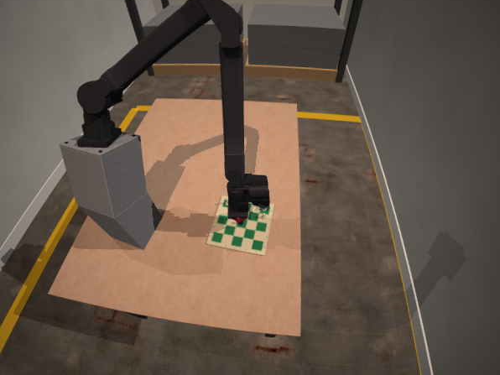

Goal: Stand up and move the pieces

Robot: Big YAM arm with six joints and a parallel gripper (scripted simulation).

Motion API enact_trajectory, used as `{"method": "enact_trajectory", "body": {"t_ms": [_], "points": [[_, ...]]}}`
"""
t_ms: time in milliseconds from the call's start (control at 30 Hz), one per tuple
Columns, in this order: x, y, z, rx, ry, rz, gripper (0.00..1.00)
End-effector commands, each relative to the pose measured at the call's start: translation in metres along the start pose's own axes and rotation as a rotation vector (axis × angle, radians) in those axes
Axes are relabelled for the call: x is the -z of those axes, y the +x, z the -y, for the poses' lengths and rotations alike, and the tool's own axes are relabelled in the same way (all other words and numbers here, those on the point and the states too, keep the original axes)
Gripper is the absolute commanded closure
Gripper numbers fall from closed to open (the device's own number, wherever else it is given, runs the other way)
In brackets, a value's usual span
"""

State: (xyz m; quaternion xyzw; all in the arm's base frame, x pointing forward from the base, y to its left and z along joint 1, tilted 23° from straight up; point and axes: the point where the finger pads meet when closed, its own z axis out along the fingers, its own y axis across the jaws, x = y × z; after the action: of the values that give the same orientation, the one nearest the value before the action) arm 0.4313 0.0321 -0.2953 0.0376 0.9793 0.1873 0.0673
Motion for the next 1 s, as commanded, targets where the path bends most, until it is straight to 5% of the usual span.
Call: {"method": "enact_trajectory", "body": {"t_ms": [0,600,967], "points": [[0.006,-0.011,-0.009,0.016,0.0,0.024,0.67],[0.001,-0.013,-0.009,0.015,0.0,0.025,0.67],[-0.029,-0.003,-0.005,0.006,0.001,0.009,0.67]]}}
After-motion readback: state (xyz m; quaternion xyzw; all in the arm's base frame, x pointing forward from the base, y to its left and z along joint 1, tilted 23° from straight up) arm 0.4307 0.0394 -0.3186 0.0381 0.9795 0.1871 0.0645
